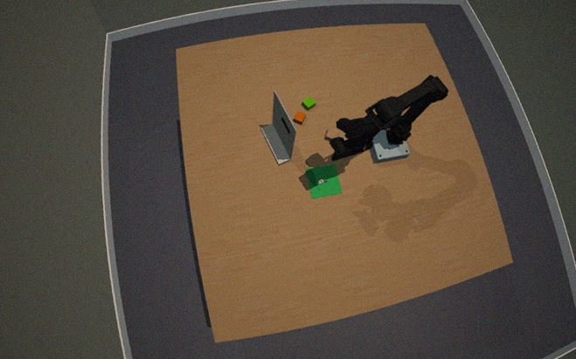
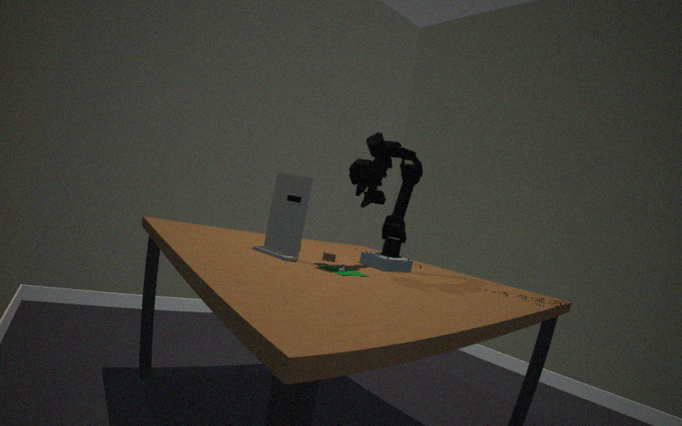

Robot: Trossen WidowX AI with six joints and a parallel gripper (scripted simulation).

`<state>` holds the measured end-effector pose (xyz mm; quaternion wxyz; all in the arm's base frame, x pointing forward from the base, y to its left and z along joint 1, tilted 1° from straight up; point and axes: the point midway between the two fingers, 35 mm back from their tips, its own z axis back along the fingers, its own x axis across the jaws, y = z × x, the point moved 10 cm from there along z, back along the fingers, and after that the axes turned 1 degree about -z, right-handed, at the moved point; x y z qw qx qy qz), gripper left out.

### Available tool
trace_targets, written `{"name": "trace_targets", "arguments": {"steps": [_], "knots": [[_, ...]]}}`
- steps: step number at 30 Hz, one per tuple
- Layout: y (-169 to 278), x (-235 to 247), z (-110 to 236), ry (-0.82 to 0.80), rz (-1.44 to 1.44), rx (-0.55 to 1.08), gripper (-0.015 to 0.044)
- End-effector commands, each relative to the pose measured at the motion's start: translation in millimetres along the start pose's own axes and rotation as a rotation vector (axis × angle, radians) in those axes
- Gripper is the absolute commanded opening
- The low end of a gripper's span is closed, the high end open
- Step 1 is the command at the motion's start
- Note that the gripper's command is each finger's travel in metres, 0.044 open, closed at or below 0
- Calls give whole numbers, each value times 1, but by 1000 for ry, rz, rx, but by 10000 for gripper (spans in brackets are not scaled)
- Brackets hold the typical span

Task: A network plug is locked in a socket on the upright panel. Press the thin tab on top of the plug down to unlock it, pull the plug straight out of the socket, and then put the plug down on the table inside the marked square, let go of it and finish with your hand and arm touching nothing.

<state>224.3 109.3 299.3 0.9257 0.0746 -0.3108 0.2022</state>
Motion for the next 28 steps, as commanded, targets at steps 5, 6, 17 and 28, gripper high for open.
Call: {"name": "trace_targets", "arguments": {"steps": [5, 6, 17, 28], "knots": [[0, 1, 2, -1, 5, -1, 440], [0, 1, 2, -1, 5, -1, 440], [0, 1, 2, -1, 5, -1, 440], [0, 1, 2, -1, 5, -1, 440]]}}
